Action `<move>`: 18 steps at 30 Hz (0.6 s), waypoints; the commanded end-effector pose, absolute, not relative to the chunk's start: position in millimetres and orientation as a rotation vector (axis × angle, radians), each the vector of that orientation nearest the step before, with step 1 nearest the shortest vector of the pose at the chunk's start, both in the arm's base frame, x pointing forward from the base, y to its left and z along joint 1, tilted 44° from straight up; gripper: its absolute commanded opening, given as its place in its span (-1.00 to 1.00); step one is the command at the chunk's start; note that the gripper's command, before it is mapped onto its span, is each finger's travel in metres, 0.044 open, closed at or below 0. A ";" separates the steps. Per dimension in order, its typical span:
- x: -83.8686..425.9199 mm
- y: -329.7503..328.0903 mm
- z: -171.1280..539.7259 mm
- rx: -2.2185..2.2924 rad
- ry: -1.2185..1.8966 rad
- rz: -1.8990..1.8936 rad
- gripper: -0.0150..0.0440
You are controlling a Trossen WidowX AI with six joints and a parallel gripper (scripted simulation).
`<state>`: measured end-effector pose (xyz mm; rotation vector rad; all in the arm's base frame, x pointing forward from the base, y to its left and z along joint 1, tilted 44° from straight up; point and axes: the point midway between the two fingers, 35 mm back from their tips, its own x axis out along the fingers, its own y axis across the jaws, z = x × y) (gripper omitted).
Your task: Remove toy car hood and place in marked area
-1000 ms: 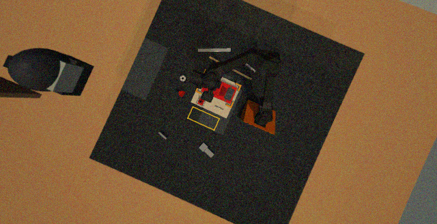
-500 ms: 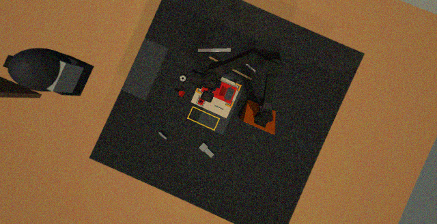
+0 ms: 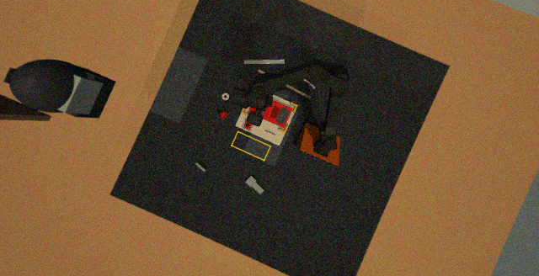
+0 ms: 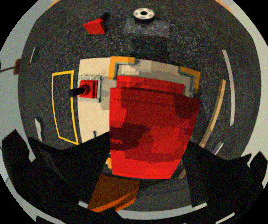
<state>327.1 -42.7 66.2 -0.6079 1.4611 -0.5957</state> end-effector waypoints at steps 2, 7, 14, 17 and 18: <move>326.3 -33.0 77.0 -0.600 1.459 -0.595 -0.49; 331.6 -21.0 58.2 -0.602 1.455 -0.584 -0.49; 335.0 12.7 31.0 -0.593 1.457 -0.573 -0.49; 334.8 27.0 19.1 -0.590 1.458 -0.570 -0.49; 334.5 31.7 15.1 -0.589 1.458 -0.569 -0.49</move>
